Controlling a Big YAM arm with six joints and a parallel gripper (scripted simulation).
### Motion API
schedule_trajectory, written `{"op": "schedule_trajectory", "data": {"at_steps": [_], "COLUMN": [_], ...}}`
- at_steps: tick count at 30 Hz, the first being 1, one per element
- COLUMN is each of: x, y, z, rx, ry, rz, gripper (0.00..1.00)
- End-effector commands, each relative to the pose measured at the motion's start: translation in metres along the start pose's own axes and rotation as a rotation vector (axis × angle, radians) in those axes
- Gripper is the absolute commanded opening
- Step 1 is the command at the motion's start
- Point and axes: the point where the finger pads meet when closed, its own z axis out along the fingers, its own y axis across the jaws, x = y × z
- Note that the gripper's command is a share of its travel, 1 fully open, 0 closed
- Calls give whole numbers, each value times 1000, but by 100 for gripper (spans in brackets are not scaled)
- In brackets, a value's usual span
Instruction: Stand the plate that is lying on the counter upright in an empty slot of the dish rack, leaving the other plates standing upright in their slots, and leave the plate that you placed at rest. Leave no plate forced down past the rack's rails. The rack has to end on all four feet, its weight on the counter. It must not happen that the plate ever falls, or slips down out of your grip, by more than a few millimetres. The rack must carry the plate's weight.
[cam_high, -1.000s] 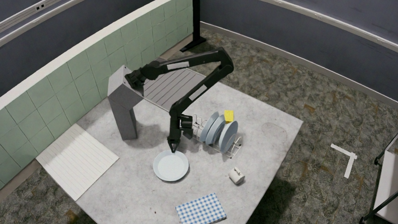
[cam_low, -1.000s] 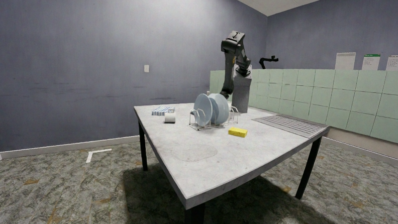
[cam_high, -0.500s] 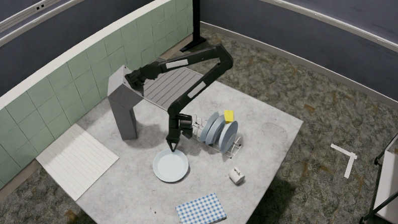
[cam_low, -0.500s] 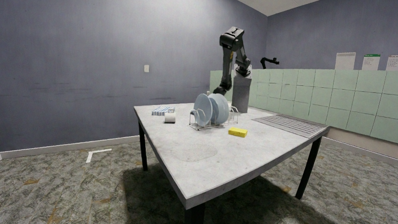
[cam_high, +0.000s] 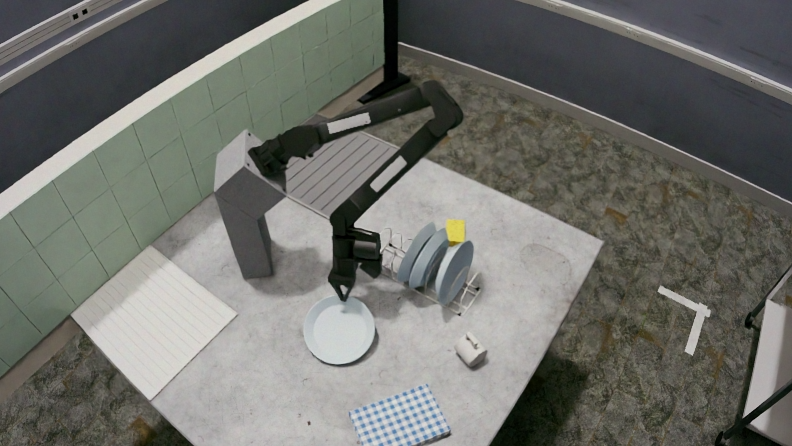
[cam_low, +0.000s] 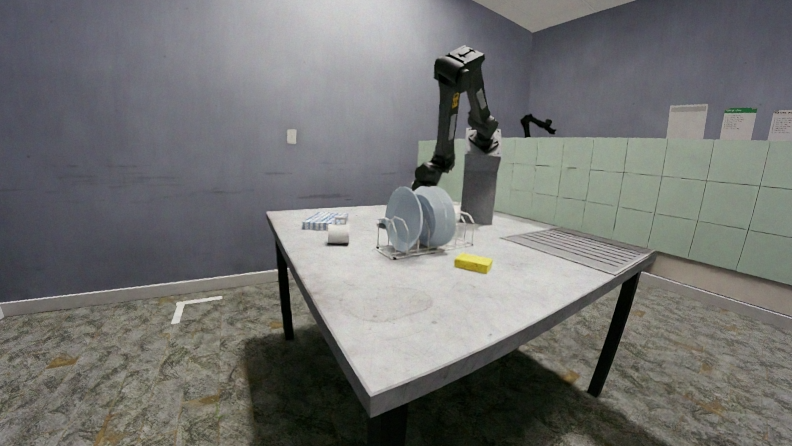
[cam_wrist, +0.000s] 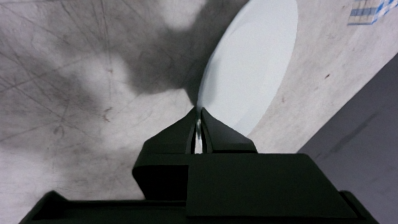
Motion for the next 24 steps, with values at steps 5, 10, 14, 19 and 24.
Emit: {"op": "schedule_trajectory", "data": {"at_steps": [5, 10, 14, 19, 24], "x": [-6, 3, -6, -5, -5], "y": [-18, -21, -27, -32, -36], "z": [-9, -9, -15, -19, -22], "rx": [-68, -103, -135, -172, -199], "ry": [-6, 14, -5, -3, -2], "rz": [-21, -15, -21, -20, -21], "gripper": [0, 0, 0, 0, 0]}}
